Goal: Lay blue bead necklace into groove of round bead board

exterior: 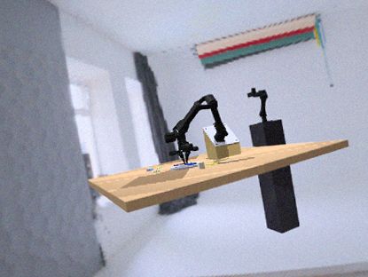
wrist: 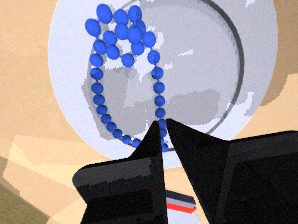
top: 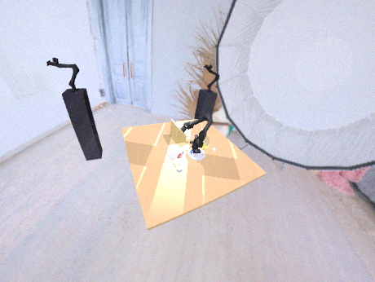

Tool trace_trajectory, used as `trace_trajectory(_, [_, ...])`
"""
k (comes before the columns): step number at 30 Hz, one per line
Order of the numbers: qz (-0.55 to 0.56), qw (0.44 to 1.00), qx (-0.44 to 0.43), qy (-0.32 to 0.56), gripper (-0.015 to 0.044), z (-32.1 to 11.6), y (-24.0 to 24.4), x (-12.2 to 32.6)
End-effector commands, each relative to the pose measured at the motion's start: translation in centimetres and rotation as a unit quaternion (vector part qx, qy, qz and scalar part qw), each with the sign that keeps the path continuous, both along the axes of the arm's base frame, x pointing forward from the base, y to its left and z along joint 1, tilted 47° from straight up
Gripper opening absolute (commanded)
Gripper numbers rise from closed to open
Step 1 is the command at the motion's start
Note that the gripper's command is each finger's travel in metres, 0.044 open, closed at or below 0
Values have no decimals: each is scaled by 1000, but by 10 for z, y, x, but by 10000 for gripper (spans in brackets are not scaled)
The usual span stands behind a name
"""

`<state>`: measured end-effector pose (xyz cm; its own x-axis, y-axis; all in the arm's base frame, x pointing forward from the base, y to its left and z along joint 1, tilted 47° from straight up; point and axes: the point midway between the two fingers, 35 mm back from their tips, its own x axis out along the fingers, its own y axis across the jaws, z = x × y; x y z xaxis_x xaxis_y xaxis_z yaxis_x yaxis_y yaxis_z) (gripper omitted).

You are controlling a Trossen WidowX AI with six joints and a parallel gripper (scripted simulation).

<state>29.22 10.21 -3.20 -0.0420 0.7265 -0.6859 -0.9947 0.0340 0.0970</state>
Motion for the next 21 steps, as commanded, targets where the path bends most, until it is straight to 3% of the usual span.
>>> trace_trajectory(1, [1,1000,0,0,0,0,0,0])
trace_trajectory(21, [-1,1000,2,2,0,2,-6,3])
